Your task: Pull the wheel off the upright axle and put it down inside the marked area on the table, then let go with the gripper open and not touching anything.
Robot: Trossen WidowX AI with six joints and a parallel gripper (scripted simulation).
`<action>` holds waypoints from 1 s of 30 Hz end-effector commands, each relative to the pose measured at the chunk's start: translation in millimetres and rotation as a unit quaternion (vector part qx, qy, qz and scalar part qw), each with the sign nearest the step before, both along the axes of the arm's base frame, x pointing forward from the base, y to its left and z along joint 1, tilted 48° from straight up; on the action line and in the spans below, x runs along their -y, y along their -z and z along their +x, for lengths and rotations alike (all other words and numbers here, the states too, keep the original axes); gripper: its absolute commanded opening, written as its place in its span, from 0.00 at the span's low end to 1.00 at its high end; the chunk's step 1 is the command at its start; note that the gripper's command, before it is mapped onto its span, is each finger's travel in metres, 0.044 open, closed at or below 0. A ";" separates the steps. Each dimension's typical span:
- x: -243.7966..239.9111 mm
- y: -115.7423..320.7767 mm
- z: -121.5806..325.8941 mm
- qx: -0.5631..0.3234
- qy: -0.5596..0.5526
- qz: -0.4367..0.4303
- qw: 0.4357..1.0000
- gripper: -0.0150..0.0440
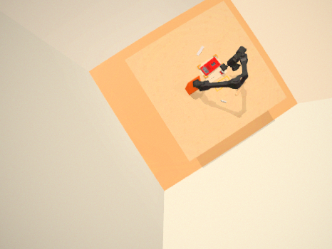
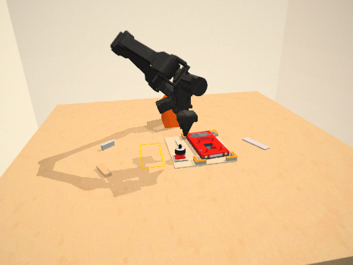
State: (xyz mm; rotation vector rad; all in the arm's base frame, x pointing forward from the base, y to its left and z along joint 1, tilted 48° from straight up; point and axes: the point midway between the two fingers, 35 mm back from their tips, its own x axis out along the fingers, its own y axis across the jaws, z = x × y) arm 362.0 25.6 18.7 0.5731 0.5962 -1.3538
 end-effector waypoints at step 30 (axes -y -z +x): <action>59.5 38.4 6.1 0.002 0.008 -0.007 1.000 0.61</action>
